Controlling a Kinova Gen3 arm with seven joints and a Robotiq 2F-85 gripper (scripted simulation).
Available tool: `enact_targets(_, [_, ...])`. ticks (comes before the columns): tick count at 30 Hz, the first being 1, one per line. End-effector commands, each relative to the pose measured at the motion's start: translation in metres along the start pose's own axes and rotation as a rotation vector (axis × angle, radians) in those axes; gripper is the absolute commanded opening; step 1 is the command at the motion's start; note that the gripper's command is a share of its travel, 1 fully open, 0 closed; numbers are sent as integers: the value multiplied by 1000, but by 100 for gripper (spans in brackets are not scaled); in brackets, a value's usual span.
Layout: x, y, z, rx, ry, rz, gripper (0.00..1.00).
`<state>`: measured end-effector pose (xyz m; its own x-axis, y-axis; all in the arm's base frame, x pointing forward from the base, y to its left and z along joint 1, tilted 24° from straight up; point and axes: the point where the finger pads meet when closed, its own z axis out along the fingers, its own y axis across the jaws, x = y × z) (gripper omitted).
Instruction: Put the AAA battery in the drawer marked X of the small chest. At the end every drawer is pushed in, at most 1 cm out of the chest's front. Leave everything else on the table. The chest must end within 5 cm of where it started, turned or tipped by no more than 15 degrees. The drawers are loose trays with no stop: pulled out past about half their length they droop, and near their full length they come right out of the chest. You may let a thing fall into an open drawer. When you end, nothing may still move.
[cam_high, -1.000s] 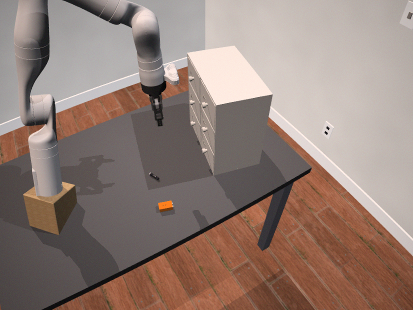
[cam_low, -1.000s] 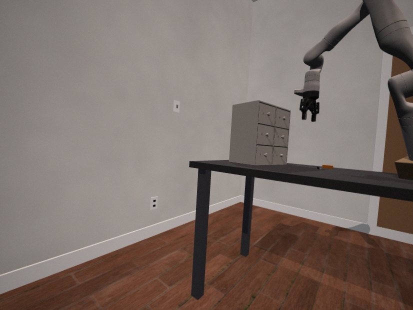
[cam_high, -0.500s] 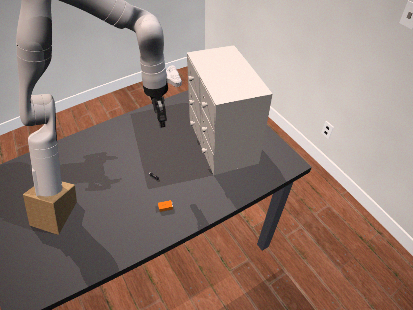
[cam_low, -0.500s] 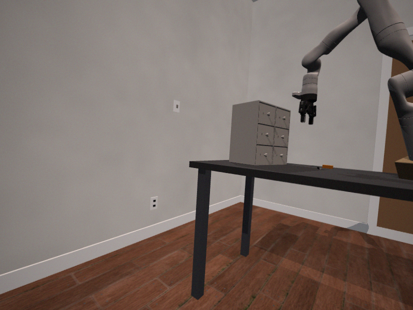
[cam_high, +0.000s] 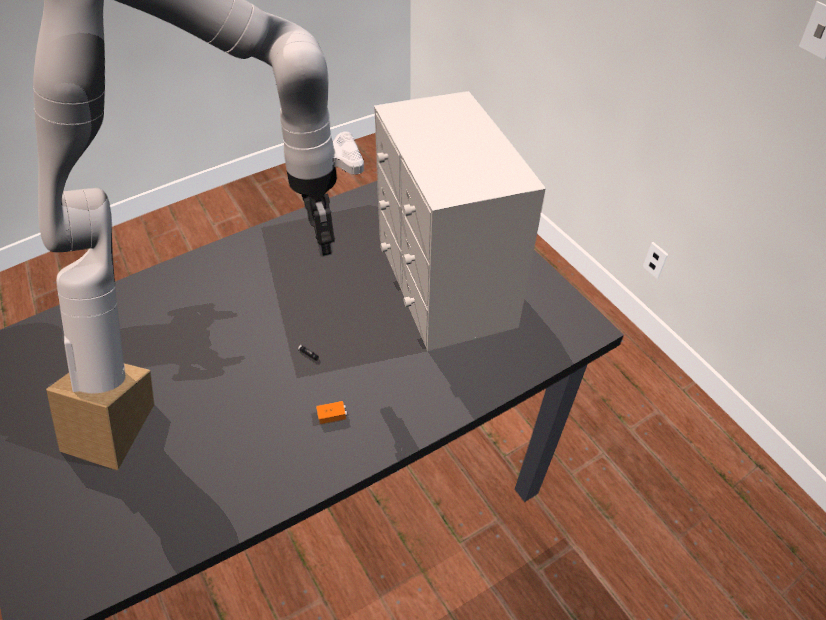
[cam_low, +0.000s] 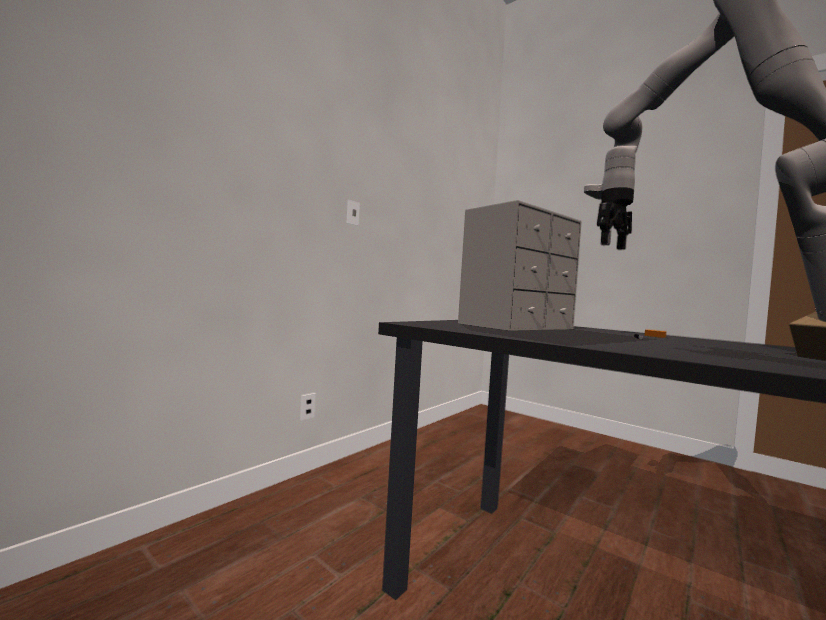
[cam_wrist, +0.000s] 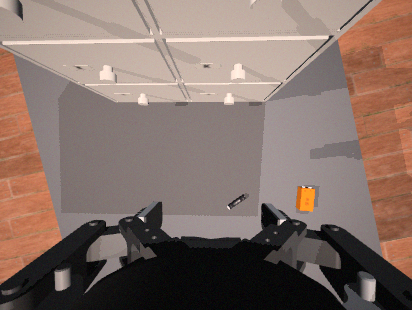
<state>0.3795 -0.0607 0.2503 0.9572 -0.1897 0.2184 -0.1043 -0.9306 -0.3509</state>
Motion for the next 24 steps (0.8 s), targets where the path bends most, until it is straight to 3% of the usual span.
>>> enact_targets(1, [0, 0, 0, 0, 3, 0, 100])
enact_targets(24, [8, 0, 10, 0, 62, 0, 100])
